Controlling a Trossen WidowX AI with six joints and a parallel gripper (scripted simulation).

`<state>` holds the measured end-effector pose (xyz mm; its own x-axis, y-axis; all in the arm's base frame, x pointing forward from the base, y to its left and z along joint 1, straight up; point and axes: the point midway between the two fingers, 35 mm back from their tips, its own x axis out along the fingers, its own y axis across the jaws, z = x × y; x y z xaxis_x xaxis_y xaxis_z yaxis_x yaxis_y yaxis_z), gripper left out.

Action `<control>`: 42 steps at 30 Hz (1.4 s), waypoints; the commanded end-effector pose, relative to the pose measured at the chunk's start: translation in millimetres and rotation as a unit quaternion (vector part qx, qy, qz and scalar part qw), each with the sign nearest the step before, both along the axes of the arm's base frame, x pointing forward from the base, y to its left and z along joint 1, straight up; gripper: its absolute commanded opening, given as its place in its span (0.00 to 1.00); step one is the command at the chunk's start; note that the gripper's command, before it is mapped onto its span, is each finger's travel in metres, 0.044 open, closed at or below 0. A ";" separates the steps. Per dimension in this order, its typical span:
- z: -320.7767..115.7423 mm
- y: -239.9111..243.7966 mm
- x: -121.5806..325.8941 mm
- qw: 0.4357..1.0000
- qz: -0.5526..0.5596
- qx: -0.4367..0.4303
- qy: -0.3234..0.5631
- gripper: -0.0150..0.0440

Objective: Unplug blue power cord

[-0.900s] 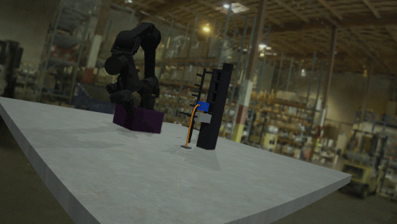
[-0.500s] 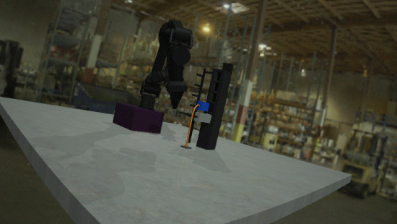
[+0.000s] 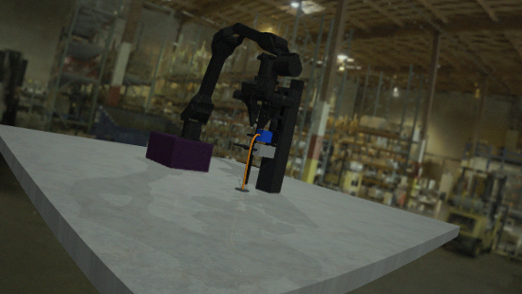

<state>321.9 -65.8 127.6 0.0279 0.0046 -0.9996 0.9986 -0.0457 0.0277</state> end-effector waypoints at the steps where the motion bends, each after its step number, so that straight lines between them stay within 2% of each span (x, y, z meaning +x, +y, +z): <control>1: -1.6 1.7 -1.6 1.000 0.005 -0.003 0.003 0.53; 24: -1.6 38.5 -1.2 1.000 0.005 -0.001 0.003 0.53; 39: -13.6 39.7 -1.0 1.000 0.005 -0.001 0.003 0.53; 42: -11.3 40.0 -0.1 1.000 0.008 0.000 0.001 0.39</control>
<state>321.6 -25.8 116.1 0.0249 0.0054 -0.9997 0.9992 -0.0302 0.0247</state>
